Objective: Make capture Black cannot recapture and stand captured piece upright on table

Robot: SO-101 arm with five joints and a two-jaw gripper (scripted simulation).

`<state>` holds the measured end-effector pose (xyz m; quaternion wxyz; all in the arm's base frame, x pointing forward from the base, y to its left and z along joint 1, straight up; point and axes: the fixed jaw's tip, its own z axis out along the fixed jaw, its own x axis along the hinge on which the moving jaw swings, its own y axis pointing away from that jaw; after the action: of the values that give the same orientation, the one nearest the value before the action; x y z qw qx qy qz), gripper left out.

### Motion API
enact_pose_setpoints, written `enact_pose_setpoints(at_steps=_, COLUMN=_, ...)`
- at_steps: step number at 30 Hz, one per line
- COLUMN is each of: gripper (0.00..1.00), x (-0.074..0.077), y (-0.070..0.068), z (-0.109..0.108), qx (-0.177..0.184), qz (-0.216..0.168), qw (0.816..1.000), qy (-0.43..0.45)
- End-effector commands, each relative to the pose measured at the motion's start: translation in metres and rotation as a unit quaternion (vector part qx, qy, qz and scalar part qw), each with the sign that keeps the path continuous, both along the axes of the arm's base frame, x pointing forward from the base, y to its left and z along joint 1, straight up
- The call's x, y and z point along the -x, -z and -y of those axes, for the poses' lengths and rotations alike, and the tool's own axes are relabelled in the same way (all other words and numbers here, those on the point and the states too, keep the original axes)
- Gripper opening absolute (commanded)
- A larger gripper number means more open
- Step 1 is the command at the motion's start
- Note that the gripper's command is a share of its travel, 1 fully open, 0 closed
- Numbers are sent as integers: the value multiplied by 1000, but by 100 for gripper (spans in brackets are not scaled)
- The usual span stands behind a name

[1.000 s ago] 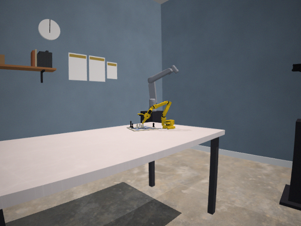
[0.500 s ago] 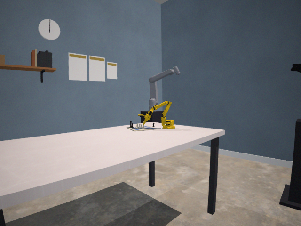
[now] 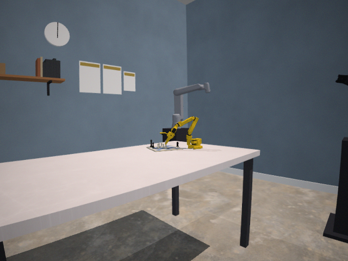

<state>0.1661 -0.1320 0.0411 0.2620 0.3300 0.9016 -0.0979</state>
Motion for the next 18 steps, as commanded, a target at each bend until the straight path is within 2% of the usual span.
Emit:
enact_pose_setpoints(at_steps=1, gripper=0, x=2, y=3, z=-4, qx=-6, qz=-9, qw=1000, qy=-7)
enact_pose_setpoints(at_steps=18, gripper=2, x=2, y=2, z=-4, qx=-6, qz=-9, qw=1000, qy=-7)
